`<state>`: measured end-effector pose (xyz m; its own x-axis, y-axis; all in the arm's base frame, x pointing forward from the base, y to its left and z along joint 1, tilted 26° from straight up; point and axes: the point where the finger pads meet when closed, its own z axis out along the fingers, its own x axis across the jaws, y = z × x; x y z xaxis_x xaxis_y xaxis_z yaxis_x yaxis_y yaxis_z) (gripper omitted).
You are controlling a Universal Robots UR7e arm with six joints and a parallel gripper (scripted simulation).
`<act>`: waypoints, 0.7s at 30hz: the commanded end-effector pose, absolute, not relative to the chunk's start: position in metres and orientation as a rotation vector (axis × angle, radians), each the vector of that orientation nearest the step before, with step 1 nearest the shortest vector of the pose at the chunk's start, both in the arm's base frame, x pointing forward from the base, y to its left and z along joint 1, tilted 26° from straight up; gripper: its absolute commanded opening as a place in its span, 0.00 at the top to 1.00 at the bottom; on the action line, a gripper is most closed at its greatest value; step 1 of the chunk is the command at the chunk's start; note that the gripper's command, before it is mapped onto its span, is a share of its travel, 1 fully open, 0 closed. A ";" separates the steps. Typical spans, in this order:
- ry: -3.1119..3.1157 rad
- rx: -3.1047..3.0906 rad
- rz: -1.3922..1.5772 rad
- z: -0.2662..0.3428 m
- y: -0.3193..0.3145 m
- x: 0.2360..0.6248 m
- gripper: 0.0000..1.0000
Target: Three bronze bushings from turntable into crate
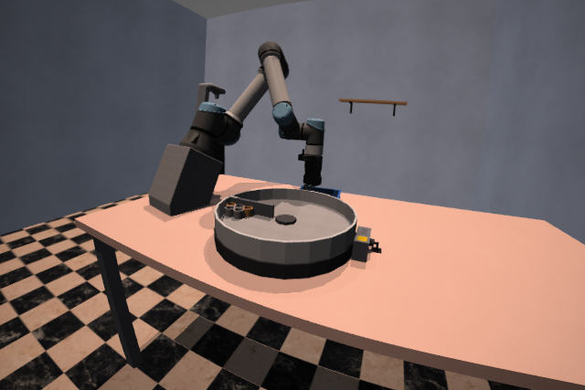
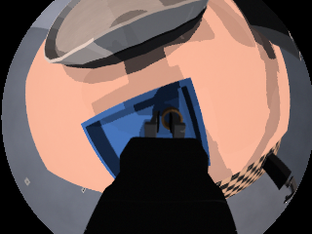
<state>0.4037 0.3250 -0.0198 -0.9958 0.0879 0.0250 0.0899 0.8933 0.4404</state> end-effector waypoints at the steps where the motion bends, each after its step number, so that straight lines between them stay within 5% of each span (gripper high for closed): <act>1: -3.053 -0.143 -0.711 -0.018 0.324 0.404 0.58; 21: -3.053 -0.143 -0.711 -0.013 0.322 0.404 0.58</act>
